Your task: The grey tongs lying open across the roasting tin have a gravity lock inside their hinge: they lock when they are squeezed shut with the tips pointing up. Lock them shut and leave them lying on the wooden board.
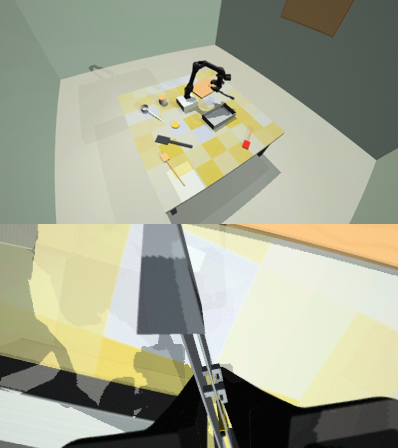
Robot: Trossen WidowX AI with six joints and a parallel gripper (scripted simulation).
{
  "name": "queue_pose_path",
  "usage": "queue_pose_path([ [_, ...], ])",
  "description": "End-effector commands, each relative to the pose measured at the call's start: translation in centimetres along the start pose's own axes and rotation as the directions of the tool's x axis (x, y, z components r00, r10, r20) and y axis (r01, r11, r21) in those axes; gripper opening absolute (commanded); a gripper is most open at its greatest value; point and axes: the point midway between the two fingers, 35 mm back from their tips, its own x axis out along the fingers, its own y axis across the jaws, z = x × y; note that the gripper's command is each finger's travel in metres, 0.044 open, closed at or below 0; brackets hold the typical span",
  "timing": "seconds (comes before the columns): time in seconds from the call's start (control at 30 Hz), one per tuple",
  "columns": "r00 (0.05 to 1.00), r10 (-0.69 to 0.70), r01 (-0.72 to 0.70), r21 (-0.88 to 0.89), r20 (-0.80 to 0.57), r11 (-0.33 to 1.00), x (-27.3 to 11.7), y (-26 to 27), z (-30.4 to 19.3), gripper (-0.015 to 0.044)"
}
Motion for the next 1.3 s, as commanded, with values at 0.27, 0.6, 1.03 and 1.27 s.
queue_pose_path([
  [0.27, 1.000, -0.013, 0.012, -0.251, -0.002, 0.968, -0.3, -5.4, 3.7, -0.0150],
  [0.6, 1.000, -0.018, 0.018, -0.458, 0.003, 0.889, -0.4, -9.3, 8.1, -0.0150],
  [1.03, 1.000, -0.024, 0.026, -0.688, 0.013, 0.726, -0.5, -13.2, 14.6, -0.0150],
  [1.27, 1.000, -0.024, 0.030, -0.793, 0.020, 0.609, -0.6, -14.6, 18.6, -0.0150],
])
